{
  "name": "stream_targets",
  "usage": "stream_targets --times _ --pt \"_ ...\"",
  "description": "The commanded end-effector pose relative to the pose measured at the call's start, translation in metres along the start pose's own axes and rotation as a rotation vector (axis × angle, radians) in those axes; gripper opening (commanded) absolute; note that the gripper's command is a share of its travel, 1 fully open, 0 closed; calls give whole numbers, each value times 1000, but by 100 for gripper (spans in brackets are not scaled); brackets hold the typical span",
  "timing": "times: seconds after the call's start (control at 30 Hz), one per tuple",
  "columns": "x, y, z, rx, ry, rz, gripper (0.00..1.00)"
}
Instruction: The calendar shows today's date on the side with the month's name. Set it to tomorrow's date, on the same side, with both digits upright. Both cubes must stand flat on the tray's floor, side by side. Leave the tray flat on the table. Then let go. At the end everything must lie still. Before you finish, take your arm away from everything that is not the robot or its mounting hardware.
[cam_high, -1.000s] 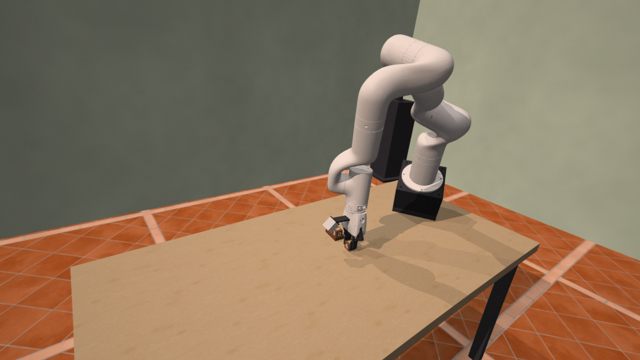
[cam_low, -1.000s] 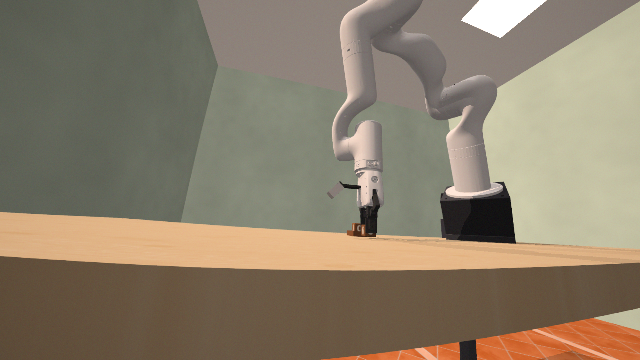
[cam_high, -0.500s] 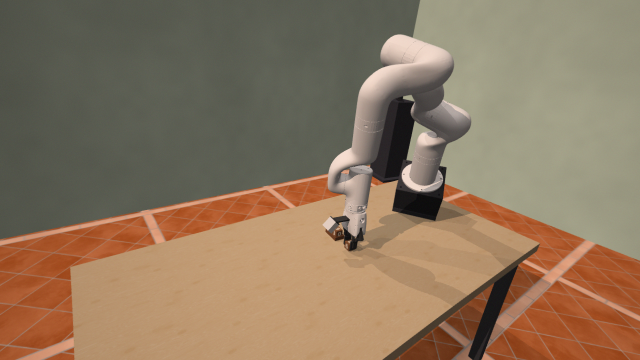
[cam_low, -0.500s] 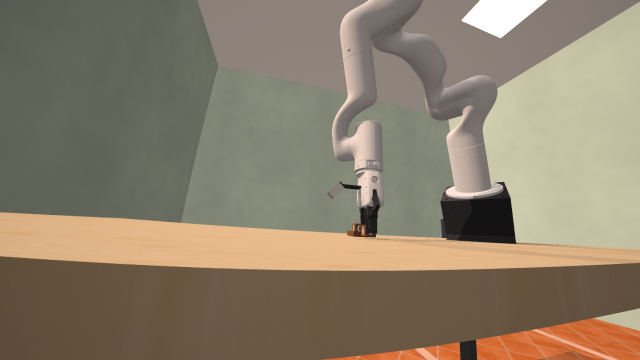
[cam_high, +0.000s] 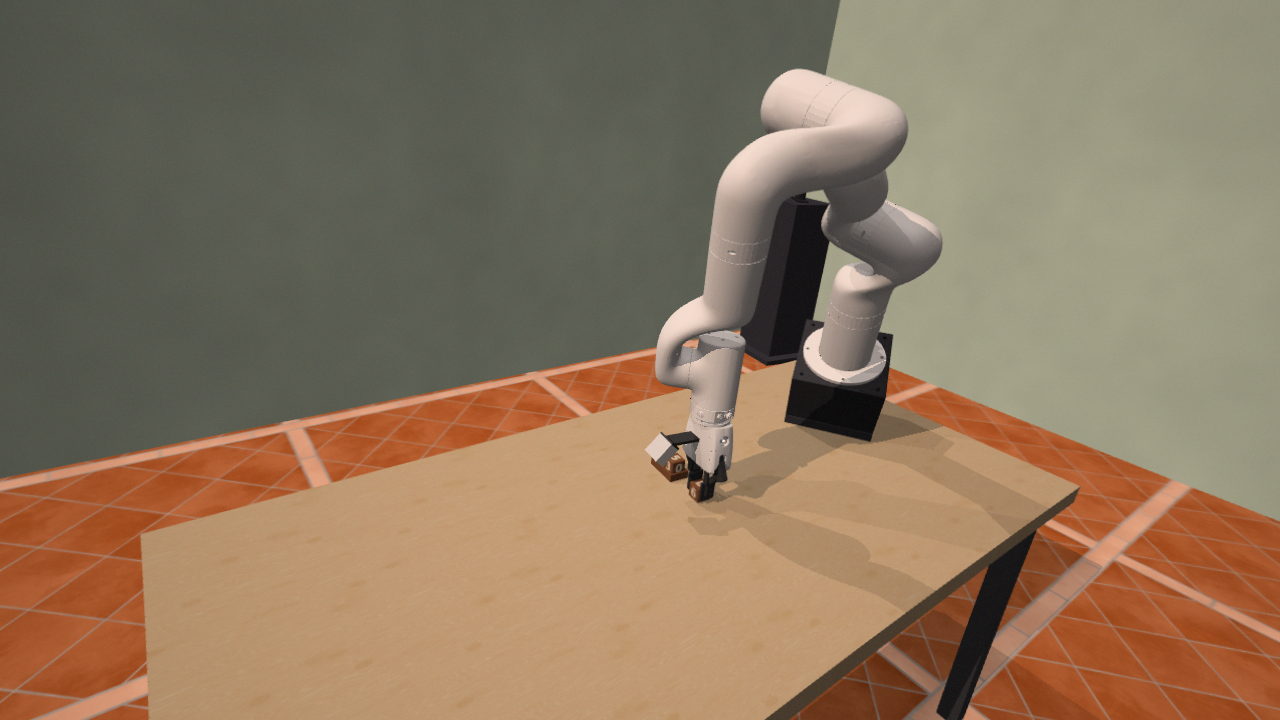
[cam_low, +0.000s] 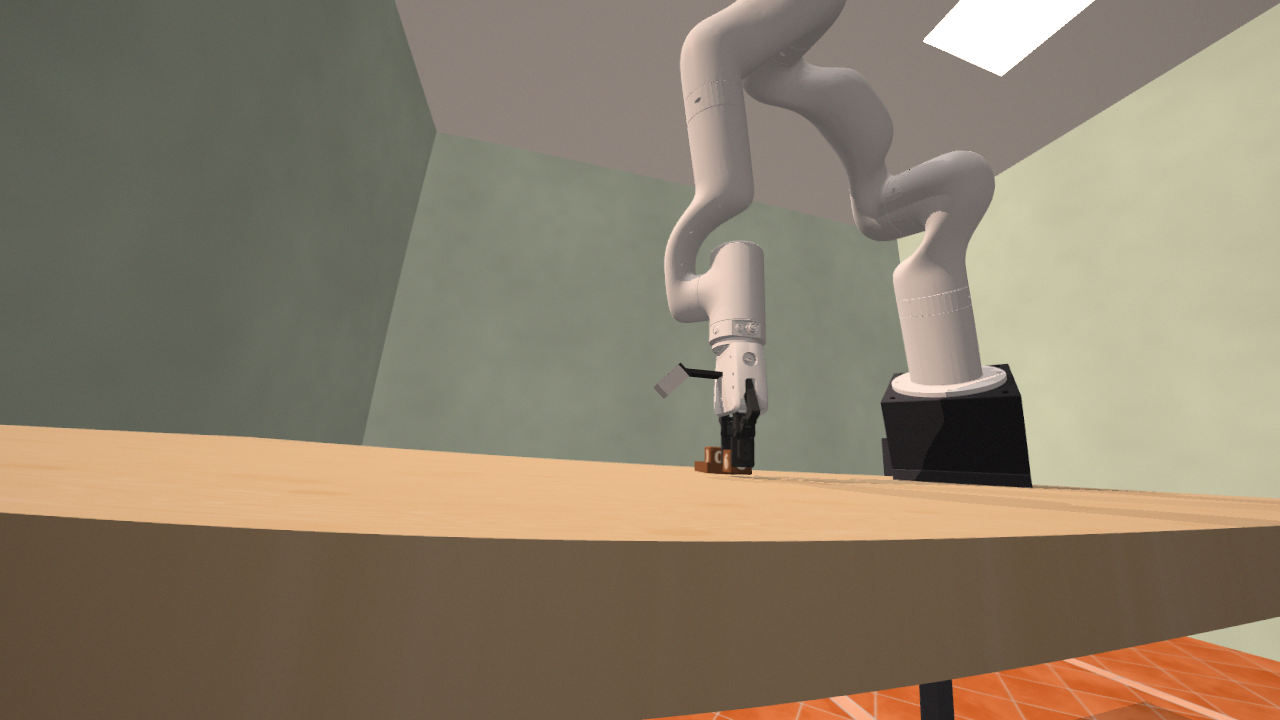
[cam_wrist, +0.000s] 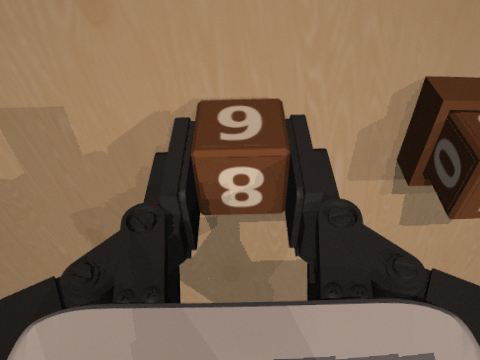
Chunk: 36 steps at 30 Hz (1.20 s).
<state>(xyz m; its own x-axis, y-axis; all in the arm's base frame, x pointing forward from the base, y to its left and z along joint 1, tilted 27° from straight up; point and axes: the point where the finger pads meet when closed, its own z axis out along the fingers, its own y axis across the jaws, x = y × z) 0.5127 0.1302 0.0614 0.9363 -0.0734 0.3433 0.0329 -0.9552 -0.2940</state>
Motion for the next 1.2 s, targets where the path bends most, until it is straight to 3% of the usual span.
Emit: stream_targets --times 0.0,1.17 --pt "1 0 0 0 1 0 29" --pt "1 0 4 0 1 0 29"
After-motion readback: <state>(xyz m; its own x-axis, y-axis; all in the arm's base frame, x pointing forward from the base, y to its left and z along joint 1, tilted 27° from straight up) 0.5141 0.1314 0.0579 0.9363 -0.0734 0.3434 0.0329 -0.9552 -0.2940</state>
